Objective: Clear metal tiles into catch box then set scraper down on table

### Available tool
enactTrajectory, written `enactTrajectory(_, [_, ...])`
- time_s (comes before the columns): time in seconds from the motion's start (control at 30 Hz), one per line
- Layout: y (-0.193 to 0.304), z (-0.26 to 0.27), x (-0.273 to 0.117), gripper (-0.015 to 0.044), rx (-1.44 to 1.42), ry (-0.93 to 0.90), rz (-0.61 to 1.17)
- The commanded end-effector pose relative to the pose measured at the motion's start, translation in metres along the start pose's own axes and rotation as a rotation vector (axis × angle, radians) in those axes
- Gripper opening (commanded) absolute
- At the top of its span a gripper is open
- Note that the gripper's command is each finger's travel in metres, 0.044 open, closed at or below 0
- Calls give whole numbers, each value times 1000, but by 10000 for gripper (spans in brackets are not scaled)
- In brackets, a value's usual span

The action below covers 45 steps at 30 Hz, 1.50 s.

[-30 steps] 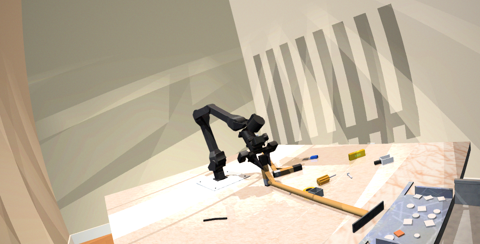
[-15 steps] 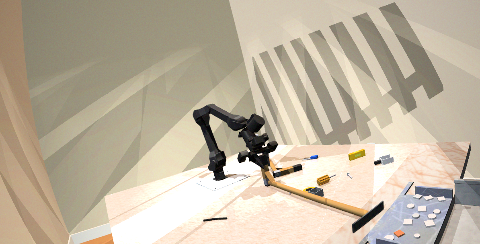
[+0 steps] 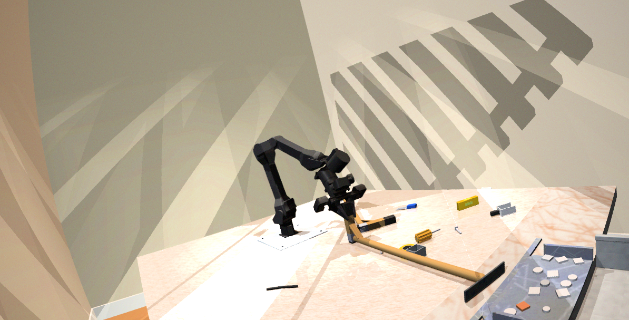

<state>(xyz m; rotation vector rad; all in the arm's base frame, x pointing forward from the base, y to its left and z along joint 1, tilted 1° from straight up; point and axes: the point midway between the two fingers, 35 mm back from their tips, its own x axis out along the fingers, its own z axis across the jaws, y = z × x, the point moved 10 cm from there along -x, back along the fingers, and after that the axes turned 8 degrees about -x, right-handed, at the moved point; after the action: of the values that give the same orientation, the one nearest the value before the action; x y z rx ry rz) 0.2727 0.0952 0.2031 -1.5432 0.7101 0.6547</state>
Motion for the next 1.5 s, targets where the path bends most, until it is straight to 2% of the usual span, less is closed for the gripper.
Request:
enactTrajectory(0.0, [-3, 7, -1, 0, -9, -23, -7])
enactTrajectory(1.03, [-4, 38, -4, 0, -85, -86, -15])
enactTrajectory(1.47, [-2, 24, -4, 0, -109, -102, -17])
